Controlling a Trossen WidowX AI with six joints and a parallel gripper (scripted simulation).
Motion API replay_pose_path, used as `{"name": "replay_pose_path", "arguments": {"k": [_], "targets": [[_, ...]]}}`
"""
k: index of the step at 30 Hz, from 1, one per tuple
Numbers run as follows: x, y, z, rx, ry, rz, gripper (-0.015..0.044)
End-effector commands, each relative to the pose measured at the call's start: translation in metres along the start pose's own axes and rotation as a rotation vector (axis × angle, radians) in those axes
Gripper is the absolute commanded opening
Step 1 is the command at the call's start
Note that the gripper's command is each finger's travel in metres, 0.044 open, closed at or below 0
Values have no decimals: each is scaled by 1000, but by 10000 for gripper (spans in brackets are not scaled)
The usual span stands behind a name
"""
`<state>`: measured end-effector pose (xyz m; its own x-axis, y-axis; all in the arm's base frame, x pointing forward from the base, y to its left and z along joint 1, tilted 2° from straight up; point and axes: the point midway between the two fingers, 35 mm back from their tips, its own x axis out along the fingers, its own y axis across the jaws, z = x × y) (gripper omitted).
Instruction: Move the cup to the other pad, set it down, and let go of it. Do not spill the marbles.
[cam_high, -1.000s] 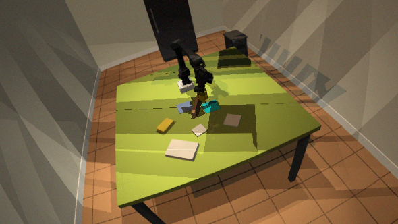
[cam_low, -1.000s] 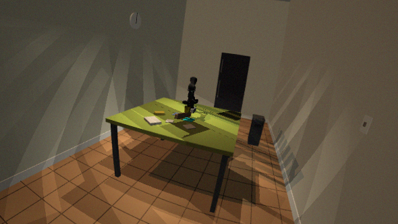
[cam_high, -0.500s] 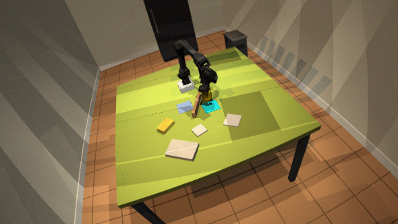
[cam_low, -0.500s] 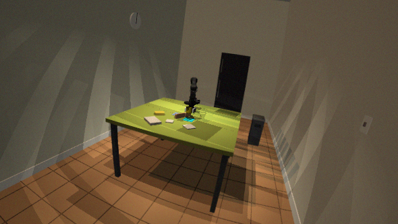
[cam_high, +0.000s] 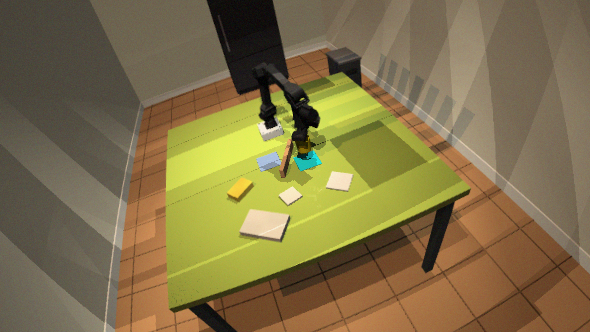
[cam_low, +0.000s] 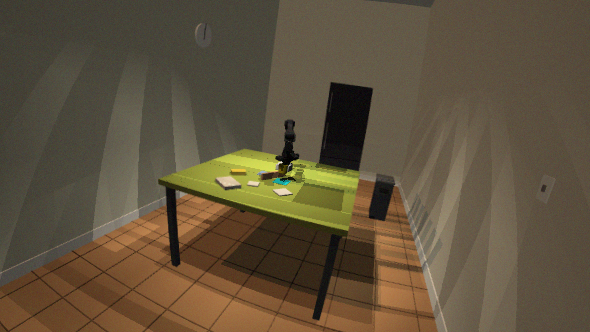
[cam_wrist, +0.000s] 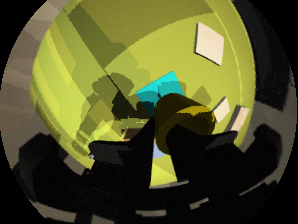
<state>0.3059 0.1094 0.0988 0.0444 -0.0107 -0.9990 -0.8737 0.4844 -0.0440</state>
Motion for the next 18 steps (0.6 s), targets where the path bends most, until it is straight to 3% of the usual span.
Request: {"name": "replay_pose_path", "arguments": {"k": [1,18], "targets": [[6,0,0,5,3,-4,0],[32,-1,1,5,3,-4,0]]}}
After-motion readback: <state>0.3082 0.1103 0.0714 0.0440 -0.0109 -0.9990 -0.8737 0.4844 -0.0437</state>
